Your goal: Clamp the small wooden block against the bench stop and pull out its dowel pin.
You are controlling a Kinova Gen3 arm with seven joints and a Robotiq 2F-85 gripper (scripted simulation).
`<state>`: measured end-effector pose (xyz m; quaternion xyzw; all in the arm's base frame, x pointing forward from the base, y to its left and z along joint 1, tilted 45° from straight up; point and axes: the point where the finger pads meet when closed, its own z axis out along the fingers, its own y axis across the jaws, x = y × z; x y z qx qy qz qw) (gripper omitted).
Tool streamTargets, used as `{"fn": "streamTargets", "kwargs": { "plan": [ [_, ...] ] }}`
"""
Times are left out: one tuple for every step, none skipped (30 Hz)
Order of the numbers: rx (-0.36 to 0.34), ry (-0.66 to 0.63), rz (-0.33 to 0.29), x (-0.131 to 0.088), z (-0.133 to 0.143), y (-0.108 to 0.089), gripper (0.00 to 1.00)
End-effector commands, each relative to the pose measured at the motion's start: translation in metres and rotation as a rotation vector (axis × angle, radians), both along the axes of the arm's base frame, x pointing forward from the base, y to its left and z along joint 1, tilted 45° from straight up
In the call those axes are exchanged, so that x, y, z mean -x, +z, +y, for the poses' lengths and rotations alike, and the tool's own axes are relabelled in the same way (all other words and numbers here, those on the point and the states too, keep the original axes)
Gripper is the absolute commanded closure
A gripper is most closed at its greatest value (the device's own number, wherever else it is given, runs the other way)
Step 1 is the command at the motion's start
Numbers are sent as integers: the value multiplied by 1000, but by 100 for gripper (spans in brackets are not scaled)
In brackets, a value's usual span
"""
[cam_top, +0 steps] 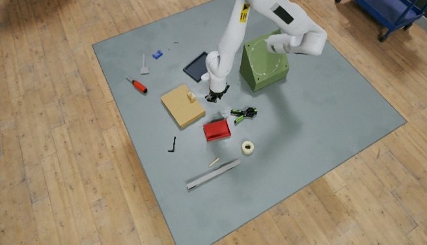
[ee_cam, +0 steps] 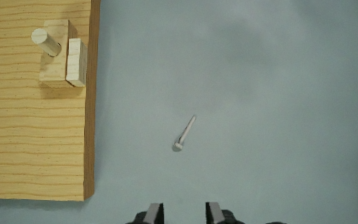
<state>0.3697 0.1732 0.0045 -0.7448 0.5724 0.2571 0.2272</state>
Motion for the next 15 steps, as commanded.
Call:
{"fn": "streamTargets", "kwargs": {
  "plan": [
    [-25, 116, -114, 9, 8, 8, 66],
    [-30, 142, -137, 11, 10, 10, 66],
    [-35, 166, -159, 12, 11, 12, 66],
    [-40, 191, -182, 14, 13, 14, 66],
    [-45, 215, -205, 16, 15, 15, 66],
    [-51, 239, -227, 18, 17, 17, 66],
    [-51, 239, -227, 18, 17, 17, 66],
    [-51, 239, -227, 18, 17, 17, 66],
    [-56, 263, -249, 20, 19, 19, 66],
    [-61, 286, -271, 22, 20, 21, 66],
    [-66, 309, -293, 24, 22, 23, 66],
    [-71, 332, -315, 26, 24, 24, 66],
    [-76, 354, -336, 28, 25, 26, 66],
    [-81, 376, -357, 29, 27, 28, 66],
    [-86, 397, -377, 31, 29, 30, 66]
  ]
}}
